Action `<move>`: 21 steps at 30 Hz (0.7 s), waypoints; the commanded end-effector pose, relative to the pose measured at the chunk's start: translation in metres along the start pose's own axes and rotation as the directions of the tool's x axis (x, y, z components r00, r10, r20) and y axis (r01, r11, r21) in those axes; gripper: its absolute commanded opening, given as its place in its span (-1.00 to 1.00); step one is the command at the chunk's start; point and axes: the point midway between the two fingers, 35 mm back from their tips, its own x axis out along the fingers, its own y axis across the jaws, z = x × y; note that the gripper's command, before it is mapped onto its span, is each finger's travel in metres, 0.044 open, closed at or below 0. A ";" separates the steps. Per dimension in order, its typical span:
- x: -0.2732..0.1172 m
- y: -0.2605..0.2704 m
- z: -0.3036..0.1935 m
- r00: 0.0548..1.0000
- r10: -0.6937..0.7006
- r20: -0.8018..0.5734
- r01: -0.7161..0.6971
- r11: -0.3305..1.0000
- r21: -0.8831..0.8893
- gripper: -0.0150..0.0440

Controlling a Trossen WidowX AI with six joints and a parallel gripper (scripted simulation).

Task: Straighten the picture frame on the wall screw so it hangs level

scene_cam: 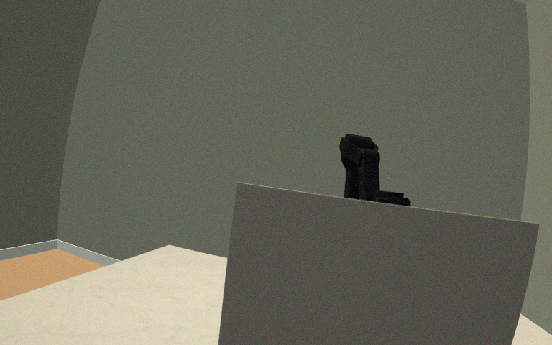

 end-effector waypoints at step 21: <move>0.000 -0.003 0.000 1.000 0.003 0.001 -0.003 1.000 0.000 -0.49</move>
